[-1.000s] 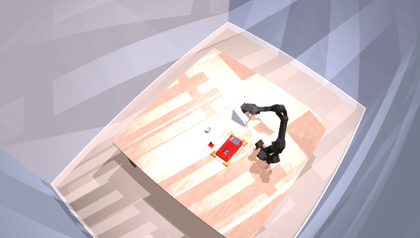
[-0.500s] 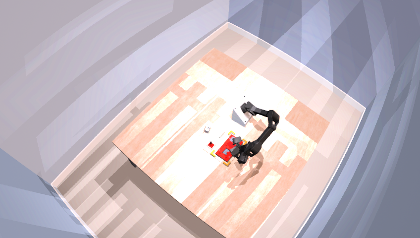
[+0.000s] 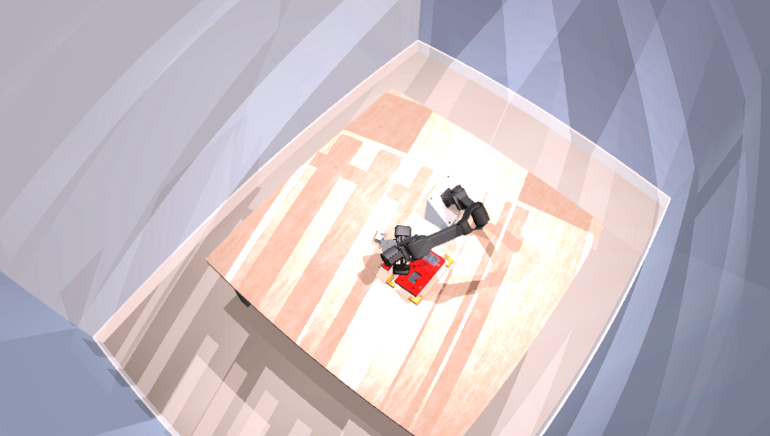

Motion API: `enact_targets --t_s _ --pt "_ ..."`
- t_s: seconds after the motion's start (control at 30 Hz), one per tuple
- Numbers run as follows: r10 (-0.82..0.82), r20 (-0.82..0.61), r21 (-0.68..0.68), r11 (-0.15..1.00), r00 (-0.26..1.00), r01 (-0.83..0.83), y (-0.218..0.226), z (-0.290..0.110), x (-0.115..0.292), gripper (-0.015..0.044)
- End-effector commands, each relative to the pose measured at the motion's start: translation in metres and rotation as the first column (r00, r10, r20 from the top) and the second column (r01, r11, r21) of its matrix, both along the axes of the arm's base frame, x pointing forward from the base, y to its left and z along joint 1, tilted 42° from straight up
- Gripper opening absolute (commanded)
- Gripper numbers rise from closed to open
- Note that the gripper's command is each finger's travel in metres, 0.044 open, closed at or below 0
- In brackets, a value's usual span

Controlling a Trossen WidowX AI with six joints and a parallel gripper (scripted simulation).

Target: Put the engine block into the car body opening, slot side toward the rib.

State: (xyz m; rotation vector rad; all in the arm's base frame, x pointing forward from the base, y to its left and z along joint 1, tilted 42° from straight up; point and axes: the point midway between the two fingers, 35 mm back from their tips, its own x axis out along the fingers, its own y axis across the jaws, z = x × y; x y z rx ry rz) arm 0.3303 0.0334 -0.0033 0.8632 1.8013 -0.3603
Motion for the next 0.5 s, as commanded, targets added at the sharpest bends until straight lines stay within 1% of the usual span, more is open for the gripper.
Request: enact_targets --t_s 0.0,0.2,0.37,0.47 --pt "-0.076 -0.047 0.048 0.996 0.996 0.079 -0.025 -0.016 -0.006 0.044" --pt "-0.197 -0.104 0.121 0.971 0.975 0.209 -0.067 -0.04 -0.018 0.044" --pt "-0.308 -0.146 0.201 0.921 0.94 0.333 -0.11 -0.067 -0.036 0.044" --pt "-0.337 -0.153 0.225 0.903 0.929 0.365 -0.122 -0.074 -0.042 0.044"
